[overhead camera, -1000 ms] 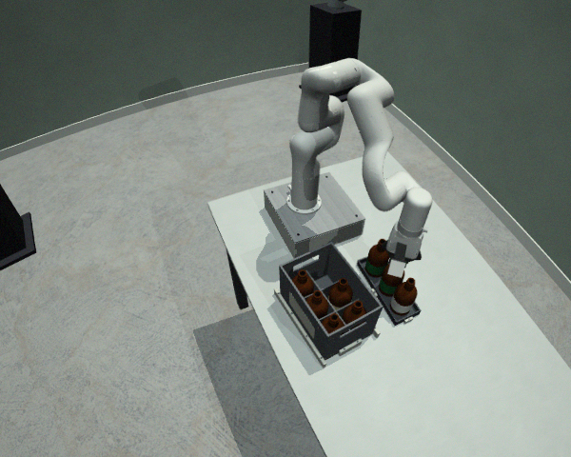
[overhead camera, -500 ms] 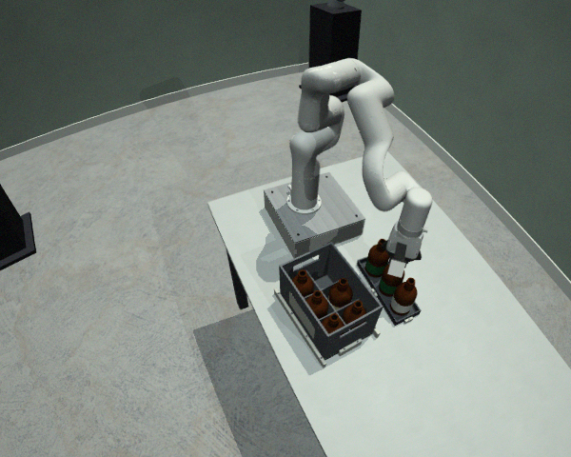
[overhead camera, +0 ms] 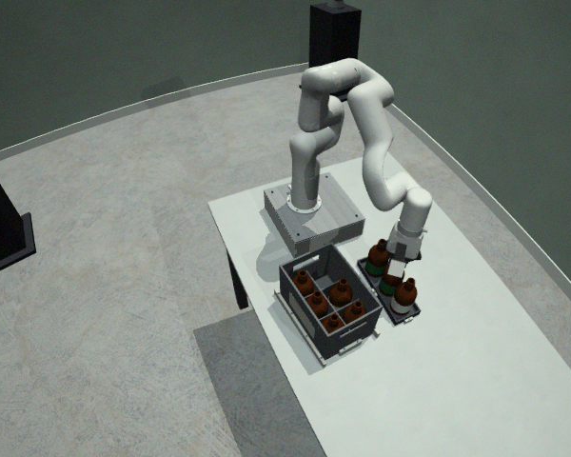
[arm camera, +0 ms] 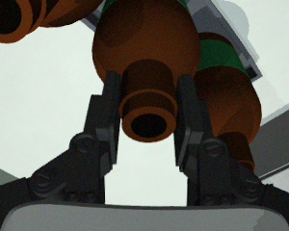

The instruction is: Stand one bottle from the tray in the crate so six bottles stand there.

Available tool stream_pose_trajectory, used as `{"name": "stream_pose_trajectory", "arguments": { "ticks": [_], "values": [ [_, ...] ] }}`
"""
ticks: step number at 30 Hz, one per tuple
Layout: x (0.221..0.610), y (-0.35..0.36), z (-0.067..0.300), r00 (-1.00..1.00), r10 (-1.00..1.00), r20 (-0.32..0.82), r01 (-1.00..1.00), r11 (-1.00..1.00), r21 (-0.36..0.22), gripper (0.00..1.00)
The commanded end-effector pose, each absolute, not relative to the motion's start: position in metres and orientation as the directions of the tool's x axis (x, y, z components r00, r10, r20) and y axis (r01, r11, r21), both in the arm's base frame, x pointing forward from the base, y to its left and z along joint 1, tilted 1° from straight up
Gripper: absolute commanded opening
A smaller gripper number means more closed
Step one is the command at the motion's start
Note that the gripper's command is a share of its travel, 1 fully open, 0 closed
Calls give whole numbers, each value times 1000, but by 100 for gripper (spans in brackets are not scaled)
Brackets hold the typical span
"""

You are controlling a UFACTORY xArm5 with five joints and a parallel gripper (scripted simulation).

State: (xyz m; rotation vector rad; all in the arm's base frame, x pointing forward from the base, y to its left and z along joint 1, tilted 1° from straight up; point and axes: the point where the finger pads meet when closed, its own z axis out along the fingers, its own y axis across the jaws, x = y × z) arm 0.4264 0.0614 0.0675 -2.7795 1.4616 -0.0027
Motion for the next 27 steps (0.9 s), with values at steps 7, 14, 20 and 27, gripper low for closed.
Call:
{"name": "stream_pose_trajectory", "arguments": {
  "ticks": [7, 14, 20, 27],
  "values": [
    [428, 62, 70, 567, -824, 3, -824, -567, -5, 0],
    [427, 61, 73, 567, -824, 3, -824, -567, -5, 0],
    [427, 61, 79, 567, -824, 3, -824, -567, -5, 0],
    [426, 61, 85, 567, -824, 3, -824, -567, -5, 0]
  ]
}}
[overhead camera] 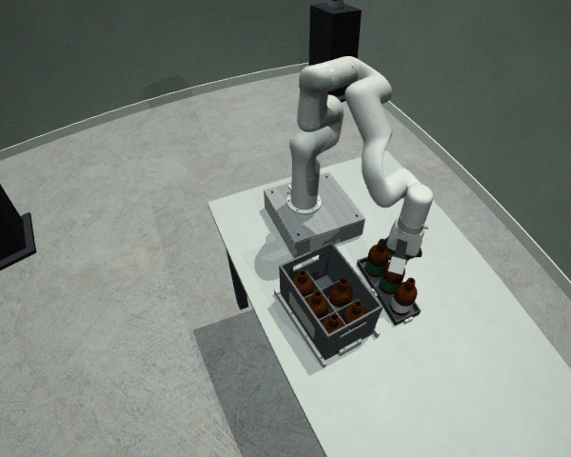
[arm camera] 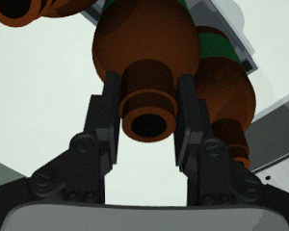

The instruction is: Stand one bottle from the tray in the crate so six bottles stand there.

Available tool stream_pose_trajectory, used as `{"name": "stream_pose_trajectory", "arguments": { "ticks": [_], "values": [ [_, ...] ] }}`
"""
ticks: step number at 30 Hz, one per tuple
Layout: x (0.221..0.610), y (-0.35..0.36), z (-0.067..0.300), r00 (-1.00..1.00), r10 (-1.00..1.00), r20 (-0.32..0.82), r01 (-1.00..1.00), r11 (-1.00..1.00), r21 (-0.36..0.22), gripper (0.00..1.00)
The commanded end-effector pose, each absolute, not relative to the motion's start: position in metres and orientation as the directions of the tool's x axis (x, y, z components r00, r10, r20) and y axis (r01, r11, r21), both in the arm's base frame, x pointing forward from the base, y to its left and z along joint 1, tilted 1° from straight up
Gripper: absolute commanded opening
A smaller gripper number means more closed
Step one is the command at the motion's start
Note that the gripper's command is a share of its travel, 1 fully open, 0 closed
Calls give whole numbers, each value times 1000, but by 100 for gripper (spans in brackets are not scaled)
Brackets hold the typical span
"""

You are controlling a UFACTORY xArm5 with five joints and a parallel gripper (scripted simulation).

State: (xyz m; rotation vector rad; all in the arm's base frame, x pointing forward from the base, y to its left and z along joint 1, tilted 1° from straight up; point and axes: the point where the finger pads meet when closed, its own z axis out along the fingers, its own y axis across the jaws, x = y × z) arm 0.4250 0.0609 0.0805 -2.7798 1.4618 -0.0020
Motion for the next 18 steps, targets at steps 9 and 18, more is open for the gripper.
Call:
{"name": "stream_pose_trajectory", "arguments": {
  "ticks": [9, 18],
  "values": [
    [425, 60, 95, 567, -824, 3, -824, -567, -5, 0],
    [425, 60, 102, 567, -824, 3, -824, -567, -5, 0]
  ]
}}
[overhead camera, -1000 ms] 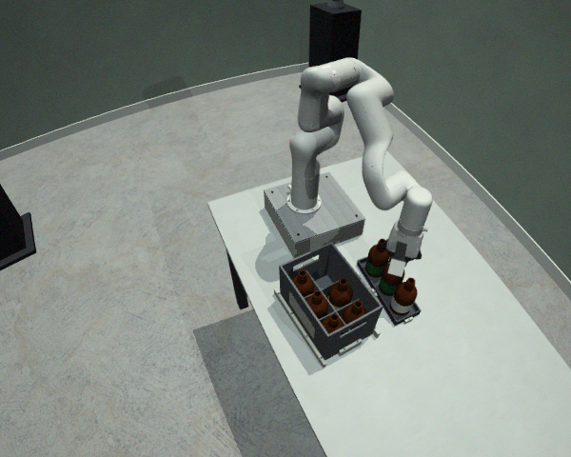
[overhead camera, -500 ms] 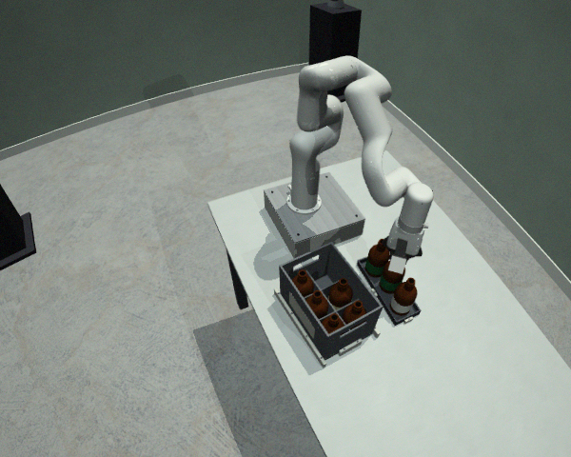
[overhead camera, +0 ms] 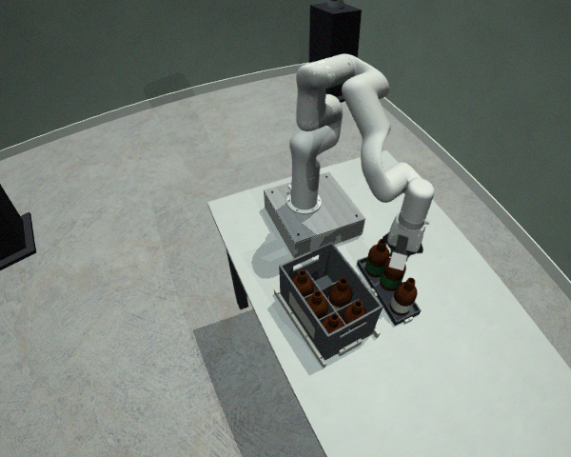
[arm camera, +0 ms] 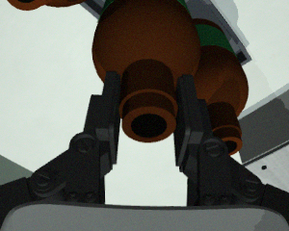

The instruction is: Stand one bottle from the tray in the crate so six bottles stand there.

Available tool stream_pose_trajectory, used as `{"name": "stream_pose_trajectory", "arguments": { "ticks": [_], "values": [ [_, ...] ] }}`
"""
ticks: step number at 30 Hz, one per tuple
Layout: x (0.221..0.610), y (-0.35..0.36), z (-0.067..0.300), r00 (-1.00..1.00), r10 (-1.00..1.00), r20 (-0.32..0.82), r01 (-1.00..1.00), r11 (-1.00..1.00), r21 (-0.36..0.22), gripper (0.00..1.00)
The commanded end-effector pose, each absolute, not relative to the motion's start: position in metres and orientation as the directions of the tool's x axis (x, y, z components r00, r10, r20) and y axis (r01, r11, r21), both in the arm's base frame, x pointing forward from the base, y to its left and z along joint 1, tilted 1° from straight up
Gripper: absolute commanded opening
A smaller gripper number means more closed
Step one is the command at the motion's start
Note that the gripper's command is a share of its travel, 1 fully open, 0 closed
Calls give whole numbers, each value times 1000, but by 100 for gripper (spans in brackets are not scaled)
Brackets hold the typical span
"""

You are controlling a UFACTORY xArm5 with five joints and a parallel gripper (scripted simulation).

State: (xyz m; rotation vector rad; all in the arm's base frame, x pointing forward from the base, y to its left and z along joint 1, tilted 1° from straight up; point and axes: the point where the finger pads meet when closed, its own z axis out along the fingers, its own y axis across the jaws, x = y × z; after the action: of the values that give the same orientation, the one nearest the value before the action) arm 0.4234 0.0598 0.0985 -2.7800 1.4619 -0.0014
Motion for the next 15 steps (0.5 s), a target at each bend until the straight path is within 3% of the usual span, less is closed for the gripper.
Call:
{"name": "stream_pose_trajectory", "arguments": {
  "ticks": [1, 15],
  "values": [
    [425, 60, 103, 567, -824, 3, -824, -567, -5, 0],
    [424, 60, 108, 567, -824, 3, -824, -567, -5, 0]
  ]
}}
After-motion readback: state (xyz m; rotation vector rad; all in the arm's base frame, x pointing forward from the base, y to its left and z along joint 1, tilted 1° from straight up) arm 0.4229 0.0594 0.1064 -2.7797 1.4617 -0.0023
